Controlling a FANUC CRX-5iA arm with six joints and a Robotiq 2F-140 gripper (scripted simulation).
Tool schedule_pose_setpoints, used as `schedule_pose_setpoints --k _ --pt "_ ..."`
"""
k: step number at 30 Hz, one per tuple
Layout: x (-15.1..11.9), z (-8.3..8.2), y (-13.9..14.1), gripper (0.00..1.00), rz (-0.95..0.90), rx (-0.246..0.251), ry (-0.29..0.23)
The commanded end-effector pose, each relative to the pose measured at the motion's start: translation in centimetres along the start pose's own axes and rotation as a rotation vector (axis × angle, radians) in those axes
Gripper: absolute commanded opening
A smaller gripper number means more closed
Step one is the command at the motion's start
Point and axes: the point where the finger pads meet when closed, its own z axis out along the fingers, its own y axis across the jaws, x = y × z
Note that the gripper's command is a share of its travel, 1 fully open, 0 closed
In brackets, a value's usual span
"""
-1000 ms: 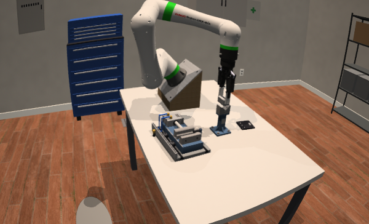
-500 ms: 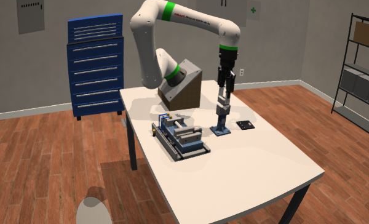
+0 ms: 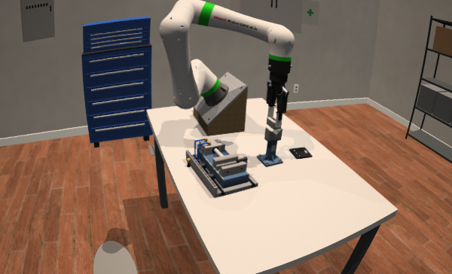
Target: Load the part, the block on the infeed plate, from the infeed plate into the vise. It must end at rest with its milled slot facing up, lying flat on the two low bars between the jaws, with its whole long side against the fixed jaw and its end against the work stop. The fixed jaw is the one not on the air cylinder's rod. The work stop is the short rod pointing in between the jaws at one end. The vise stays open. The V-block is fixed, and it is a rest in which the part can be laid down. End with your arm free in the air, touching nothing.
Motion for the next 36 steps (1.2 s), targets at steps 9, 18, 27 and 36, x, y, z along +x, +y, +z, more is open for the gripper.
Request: schedule_pose_setpoints --k 9,18,27,36 --pt "-0.01 -0.02 -0.01 0.0 0.0 0.0 0.0" --pt "-0.01 -0.02 -0.01 0.0 0.0 0.0 0.0" --pt "-0.01 -0.09 -0.01 0.0 0.0 0.0 0.0" --pt "-0.01 -0.67 -0.01 0.0 0.0 0.0 0.0"
